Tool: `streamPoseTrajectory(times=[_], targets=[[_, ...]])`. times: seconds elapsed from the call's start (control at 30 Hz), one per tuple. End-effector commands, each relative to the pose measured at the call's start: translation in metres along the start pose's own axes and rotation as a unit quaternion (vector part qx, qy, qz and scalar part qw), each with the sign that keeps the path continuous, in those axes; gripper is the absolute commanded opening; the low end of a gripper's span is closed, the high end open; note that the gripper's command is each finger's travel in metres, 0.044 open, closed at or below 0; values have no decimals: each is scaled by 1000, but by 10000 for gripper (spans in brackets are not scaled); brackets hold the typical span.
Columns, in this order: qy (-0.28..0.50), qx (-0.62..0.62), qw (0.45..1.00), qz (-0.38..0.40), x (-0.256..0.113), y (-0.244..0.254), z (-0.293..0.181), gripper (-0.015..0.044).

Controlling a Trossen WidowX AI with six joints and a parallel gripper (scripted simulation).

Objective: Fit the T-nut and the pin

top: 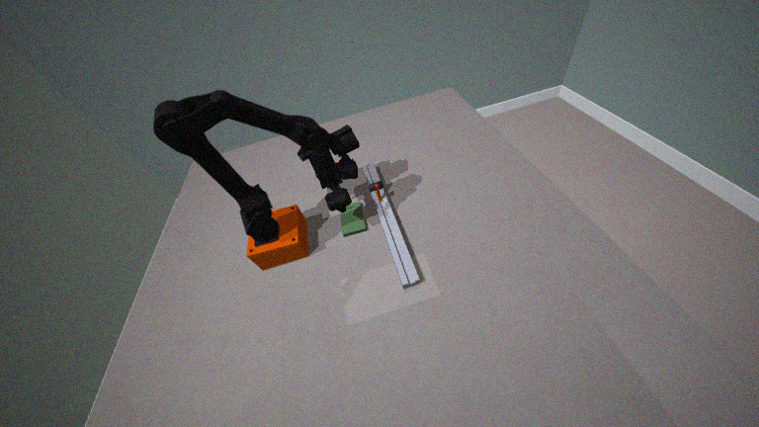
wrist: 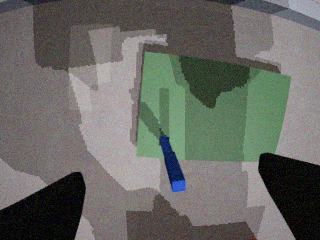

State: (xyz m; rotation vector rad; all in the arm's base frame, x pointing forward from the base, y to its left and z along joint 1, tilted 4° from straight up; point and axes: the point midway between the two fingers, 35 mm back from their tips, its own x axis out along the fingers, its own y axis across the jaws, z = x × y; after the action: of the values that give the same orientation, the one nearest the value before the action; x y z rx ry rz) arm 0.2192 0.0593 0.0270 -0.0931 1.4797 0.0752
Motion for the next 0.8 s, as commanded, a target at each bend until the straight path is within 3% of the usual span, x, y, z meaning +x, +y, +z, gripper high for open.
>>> streamPoseTrajectory(times=[0.0, 0.67, 0.77], targets=[[3, 1, 1000, -2, 8, -1, -2, 440], [3, 1, 1000, -2, 38, -1, -3, 440], [3, 1, 1000, -2, 38, -1, -3, 361]])
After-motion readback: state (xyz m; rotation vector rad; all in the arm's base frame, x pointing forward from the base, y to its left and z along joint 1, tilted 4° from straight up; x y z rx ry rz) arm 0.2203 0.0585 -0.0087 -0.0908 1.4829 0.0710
